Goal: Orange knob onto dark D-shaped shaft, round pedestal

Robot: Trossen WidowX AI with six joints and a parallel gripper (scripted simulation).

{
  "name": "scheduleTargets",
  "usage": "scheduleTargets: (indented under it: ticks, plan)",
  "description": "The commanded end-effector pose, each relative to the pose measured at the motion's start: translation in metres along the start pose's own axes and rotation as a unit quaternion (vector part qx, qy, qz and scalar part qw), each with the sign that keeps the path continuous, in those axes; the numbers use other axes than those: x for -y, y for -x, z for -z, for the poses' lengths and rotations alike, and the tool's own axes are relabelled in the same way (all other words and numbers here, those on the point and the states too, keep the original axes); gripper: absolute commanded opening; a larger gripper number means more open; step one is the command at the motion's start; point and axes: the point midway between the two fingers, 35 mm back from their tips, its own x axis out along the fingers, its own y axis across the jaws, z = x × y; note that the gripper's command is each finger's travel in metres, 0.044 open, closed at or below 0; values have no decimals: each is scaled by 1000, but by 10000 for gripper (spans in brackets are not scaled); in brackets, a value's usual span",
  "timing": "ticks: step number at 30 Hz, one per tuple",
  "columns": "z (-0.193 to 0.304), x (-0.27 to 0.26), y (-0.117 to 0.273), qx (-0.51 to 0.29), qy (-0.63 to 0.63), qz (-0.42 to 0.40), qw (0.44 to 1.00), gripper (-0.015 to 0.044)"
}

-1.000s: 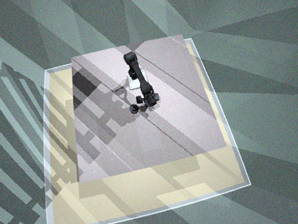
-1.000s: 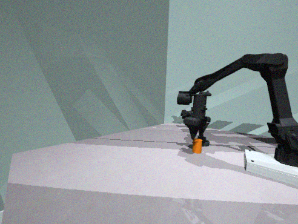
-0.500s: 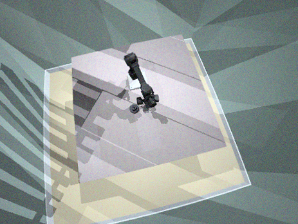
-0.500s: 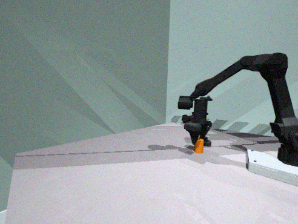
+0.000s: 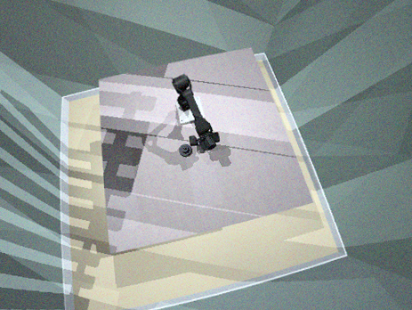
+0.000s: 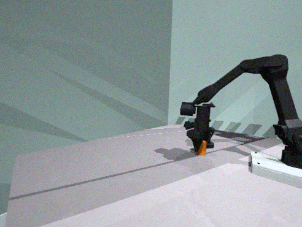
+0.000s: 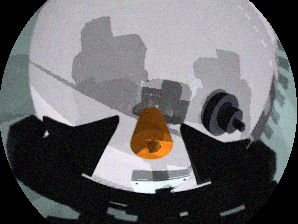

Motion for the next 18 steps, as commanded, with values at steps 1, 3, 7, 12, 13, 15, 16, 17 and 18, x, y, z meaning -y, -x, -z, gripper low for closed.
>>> scheduleTargets:
  ticks: [1,3,7,12,13,15,16,17,18]
  plan:
    - [3,1,-9,-5,1,3,1000,440]
    - [3,2,-11,-5,1,3,1000,440]
    - [4,2,-12,-5,1,3,1000,387]
    - [4,2,-12,-5,1,3,1000,256]
    - [4,2,-12,-5,1,3,1000,230]
    - [4,2,-12,-5,1,3,1000,177]
    - [4,2,-12,-5,1,3,1000,171]
    - [4,2,-12,-5,1,3,1000,164]
    - [4,2,-12,-5,1,3,1000,157]
